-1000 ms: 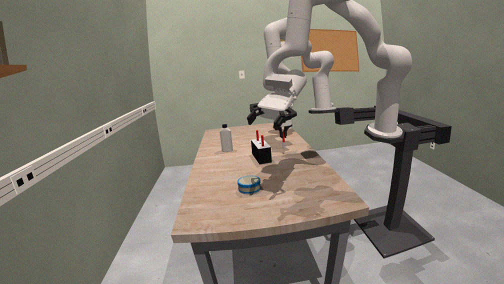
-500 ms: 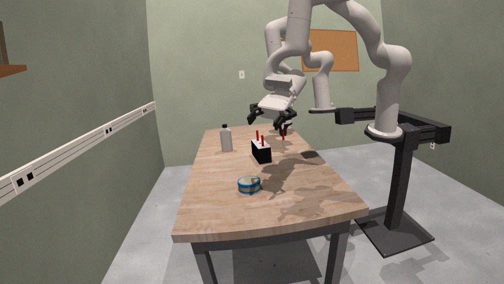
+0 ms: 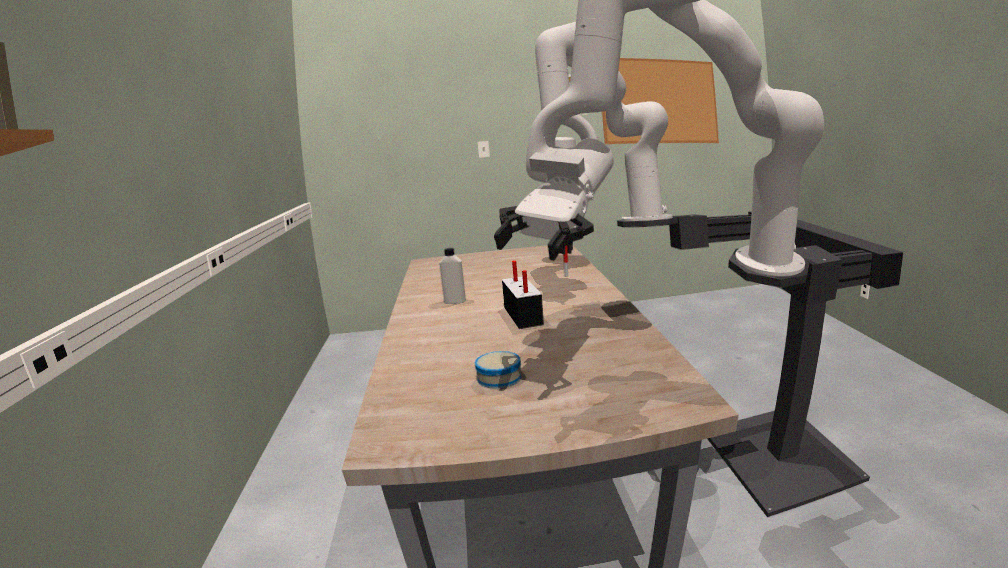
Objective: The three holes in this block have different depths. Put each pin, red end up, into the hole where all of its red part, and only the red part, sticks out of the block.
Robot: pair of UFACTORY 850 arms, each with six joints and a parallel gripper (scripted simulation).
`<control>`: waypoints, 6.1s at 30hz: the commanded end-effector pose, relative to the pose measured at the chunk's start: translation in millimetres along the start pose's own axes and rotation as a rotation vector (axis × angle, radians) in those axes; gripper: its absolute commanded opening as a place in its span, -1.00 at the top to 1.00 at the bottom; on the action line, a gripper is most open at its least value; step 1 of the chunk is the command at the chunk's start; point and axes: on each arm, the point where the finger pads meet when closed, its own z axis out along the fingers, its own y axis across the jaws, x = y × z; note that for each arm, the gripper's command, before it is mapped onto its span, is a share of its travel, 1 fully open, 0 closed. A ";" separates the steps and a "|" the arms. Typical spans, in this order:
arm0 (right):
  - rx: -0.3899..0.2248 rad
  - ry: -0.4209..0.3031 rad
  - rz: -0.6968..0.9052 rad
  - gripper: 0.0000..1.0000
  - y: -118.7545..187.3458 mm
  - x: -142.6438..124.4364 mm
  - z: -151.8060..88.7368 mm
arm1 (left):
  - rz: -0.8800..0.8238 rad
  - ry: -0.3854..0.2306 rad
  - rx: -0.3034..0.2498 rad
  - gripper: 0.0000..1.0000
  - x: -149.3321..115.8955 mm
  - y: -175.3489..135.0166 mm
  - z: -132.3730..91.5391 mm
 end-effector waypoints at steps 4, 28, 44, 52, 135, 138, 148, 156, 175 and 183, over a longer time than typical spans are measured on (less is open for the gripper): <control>-0.029 0.004 -0.002 1.00 -2.0 -0.1 -31.2 | -0.001 0.002 -0.001 -1.00 1.1 0.5 0.1; -0.030 0.005 -0.002 1.00 -37.4 0.9 -116.6 | -0.001 0.002 -0.001 -1.00 1.1 0.5 0.1; -0.031 0.004 -0.002 1.00 -133.8 4.5 -116.9 | -0.001 0.002 -0.001 -1.00 1.1 0.5 0.1; -0.031 0.004 -0.002 1.00 -142.2 4.8 -116.9 | -0.001 0.002 -0.001 -1.00 1.1 0.5 0.1; -0.030 0.004 -0.002 1.00 -138.7 5.1 4.2 | -0.001 0.002 -0.001 -1.00 1.1 0.5 0.1; -0.030 0.004 -0.002 1.00 -138.7 5.1 4.2 | -0.001 0.002 -0.001 -1.00 1.1 0.5 0.1; -0.030 0.004 -0.001 1.00 -140.7 5.7 3.9 | -0.001 0.002 -0.001 -1.00 1.1 0.5 0.1; -0.030 0.004 -0.001 1.00 -140.7 5.7 3.9 | -0.001 0.002 -0.001 -1.00 1.1 0.5 0.1; -0.030 0.004 -0.001 1.00 -140.7 5.7 3.9 | -0.001 0.002 -0.001 -1.00 1.1 0.5 0.1; -0.030 0.004 -0.001 1.00 -140.7 5.7 3.9 | -0.001 0.002 -0.001 -1.00 1.1 0.5 0.1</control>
